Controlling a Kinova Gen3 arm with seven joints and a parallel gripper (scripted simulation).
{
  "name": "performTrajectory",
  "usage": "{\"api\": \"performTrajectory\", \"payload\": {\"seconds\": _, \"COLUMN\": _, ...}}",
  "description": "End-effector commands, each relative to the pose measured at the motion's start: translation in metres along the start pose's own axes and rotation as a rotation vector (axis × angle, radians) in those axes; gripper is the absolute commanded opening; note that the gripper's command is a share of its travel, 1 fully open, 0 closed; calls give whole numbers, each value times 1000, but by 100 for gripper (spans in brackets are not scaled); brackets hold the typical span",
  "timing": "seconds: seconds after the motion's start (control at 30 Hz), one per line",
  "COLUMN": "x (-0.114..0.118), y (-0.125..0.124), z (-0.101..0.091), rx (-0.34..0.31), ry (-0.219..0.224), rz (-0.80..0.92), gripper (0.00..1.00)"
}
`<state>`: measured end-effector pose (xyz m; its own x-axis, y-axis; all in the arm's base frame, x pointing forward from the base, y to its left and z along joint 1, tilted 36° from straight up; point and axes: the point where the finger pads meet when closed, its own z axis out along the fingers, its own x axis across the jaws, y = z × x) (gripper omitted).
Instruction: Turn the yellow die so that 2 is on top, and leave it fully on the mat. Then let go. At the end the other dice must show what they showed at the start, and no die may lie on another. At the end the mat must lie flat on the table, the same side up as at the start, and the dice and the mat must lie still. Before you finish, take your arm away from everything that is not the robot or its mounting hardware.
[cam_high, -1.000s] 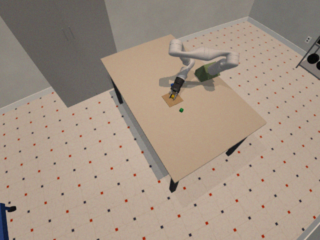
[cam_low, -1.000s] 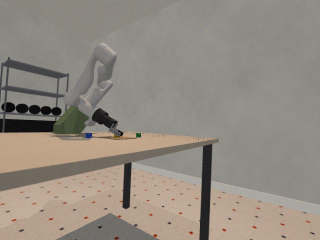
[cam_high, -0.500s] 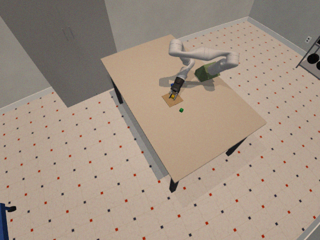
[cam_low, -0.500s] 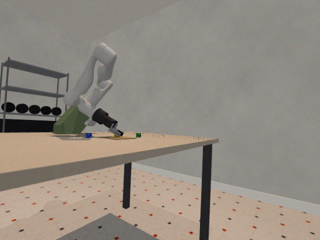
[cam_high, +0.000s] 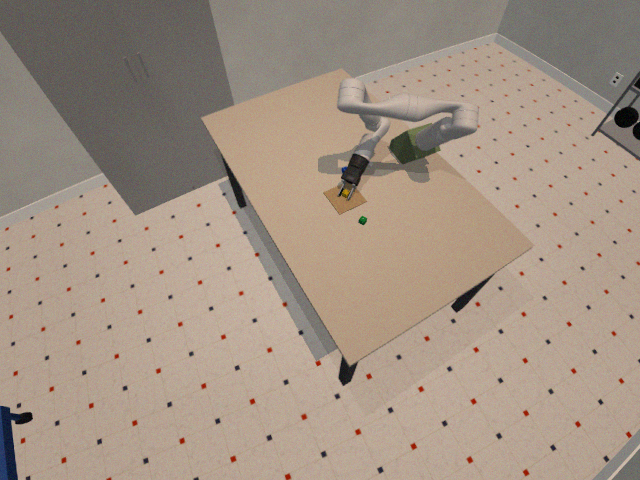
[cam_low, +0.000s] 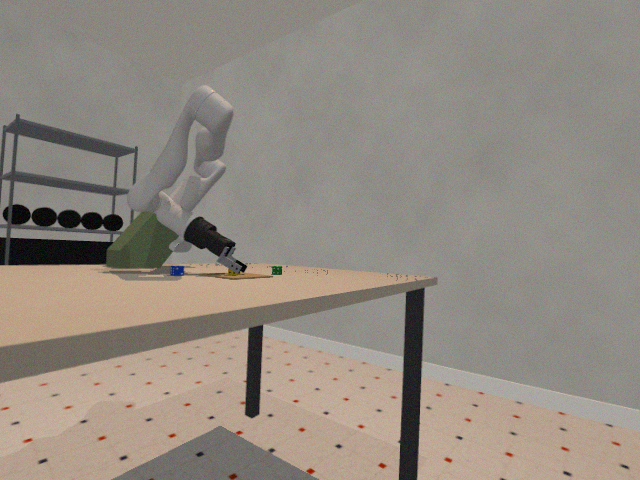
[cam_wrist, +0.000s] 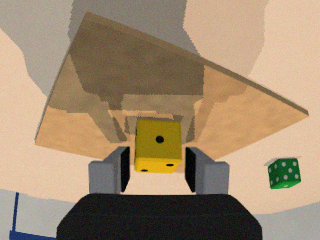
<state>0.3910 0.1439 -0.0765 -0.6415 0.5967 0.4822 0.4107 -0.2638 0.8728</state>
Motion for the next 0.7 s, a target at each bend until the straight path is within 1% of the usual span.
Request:
{"api": "performTrajectory", "payload": {"seconds": 0.0, "x": 0, "y": 1, "z": 0, "rx": -1, "ry": -1, "rz": -1, "gripper": 79}}
{"api": "performTrajectory", "payload": {"seconds": 0.57, "x": 0, "y": 1, "z": 0, "rx": -1, "ry": -1, "rz": -1, "gripper": 79}}
{"api": "performTrajectory", "payload": {"seconds": 0.67, "x": 0, "y": 1, "z": -3, "rx": -1, "ry": -1, "rz": -1, "gripper": 79}}
